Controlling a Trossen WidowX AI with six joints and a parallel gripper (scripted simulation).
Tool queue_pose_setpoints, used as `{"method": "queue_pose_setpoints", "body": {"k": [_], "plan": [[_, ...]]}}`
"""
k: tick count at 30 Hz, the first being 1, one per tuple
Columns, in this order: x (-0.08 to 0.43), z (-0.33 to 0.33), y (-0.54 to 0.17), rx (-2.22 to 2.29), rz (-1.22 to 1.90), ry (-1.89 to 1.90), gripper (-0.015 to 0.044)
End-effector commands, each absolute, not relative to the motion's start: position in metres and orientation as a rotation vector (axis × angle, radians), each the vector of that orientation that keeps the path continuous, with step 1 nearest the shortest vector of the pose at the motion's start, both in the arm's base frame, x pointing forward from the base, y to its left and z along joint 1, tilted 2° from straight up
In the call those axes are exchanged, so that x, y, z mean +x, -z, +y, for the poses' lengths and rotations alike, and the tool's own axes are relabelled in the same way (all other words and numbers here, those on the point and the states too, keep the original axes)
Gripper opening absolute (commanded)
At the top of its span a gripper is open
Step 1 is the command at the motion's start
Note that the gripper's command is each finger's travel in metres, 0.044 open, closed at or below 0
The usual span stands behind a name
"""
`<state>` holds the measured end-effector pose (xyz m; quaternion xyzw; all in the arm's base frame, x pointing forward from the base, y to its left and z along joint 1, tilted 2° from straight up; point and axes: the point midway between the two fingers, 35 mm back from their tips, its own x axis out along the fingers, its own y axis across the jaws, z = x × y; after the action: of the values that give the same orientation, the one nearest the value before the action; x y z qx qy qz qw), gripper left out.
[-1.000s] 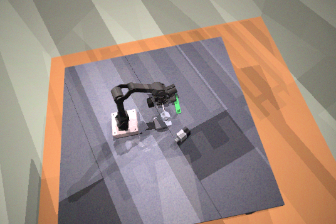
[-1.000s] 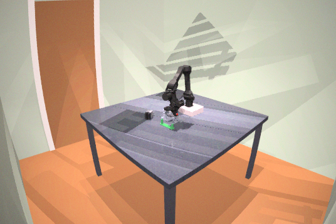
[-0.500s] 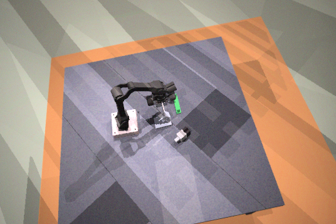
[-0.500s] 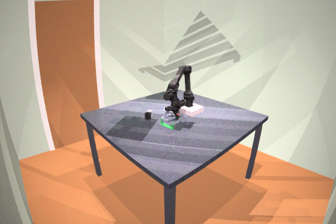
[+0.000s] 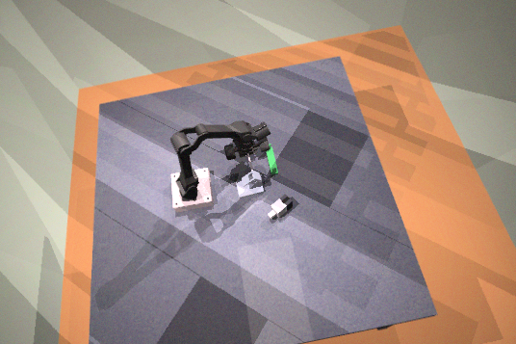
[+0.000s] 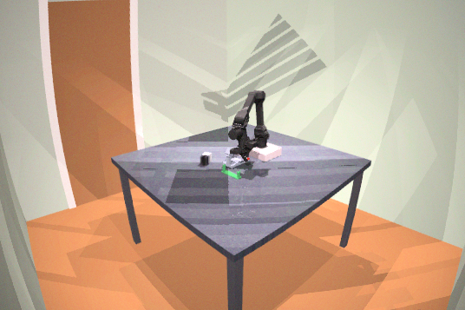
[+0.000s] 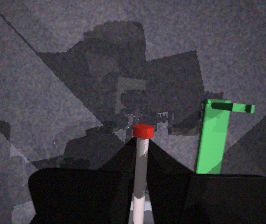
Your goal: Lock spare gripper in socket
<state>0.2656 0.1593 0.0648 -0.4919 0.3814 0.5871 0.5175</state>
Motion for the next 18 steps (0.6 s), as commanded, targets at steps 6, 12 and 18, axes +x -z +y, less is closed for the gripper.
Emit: {"method": "queue_pose_setpoints", "body": {"k": [6, 12, 18], "plan": [[0.265, 0.167, -0.065, -1.183, 0.921, -1.405, 0.0], [0.264, 0.172, -0.066, -1.182, 0.923, -1.406, 0.0], [0.263, 0.177, -0.067, -1.182, 0.925, -1.406, 0.0]]}}
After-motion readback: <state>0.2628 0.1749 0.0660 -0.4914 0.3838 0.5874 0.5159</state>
